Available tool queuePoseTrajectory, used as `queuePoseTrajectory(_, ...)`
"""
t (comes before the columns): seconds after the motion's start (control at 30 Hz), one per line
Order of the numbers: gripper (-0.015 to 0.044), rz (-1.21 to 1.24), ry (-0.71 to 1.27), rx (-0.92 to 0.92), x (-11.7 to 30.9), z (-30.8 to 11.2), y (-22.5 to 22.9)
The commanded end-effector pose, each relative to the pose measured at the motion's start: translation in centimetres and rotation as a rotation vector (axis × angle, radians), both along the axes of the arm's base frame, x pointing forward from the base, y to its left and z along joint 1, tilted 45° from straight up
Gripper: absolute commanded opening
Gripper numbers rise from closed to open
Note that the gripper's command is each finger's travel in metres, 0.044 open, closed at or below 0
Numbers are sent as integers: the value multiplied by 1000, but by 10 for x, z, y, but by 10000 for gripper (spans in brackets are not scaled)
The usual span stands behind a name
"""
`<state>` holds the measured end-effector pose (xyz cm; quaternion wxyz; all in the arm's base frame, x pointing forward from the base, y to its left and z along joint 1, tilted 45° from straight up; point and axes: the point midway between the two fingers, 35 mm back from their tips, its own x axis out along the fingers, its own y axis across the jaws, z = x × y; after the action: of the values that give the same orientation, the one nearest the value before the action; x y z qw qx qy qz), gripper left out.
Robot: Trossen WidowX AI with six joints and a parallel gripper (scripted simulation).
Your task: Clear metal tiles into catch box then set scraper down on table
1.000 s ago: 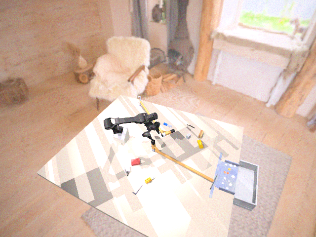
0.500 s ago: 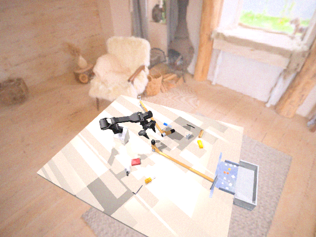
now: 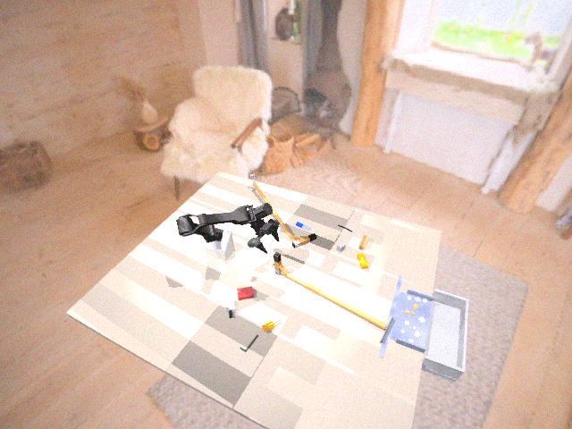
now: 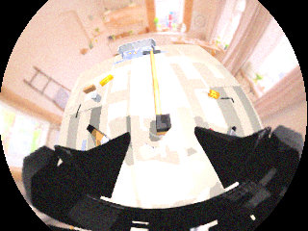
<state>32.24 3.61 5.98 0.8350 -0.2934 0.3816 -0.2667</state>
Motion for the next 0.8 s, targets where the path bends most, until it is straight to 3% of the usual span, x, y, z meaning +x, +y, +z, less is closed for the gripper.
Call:
queuePoseTrajectory(0.0, 440, 4, 4, 0, -1, -9, -9)
queuePoseTrajectory(0.77, 440, 0, 8, 6, 13, -30, -31)
